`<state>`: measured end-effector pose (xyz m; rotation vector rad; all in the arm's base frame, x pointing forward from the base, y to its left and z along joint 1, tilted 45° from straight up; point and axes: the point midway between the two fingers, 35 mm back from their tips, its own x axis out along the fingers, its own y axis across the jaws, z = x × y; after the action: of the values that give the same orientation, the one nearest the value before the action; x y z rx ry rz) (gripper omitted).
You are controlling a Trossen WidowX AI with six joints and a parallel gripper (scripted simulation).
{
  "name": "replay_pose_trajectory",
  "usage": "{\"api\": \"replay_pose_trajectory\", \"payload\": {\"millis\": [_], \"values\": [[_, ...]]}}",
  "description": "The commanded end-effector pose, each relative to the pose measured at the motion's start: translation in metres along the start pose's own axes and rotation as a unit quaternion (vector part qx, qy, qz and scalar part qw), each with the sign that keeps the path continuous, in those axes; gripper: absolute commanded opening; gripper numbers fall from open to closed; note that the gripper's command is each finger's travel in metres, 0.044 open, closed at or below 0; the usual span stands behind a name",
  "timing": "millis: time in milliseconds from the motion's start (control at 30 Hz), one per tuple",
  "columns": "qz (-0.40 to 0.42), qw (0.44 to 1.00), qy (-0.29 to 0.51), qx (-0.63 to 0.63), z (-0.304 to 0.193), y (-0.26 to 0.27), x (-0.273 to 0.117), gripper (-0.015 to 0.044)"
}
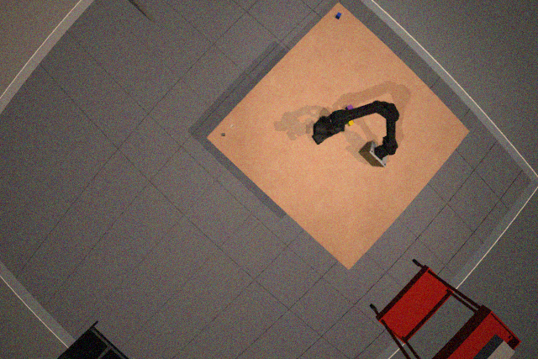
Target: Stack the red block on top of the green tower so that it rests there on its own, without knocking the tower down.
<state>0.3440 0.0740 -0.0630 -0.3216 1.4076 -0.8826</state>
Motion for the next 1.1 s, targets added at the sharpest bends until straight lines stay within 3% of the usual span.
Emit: {"api": "replay_pose_trajectory", "payload": {"millis": [0, 200, 600, 1067], "values": [[0.004, 1.000, 0.000, 0.008, 0.003, 0.005, 0.007, 0.0000], [0.004, 1.000, -0.001, 0.009, 0.004, 0.005, 0.042, 0.0000], [0.003, 1.000, -0.001, 0.009, 0.005, 0.006, 0.074, 0.0000], [0.003, 1.000, -0.001, 0.009, 0.005, 0.006, 0.076, 0.0000]]}}
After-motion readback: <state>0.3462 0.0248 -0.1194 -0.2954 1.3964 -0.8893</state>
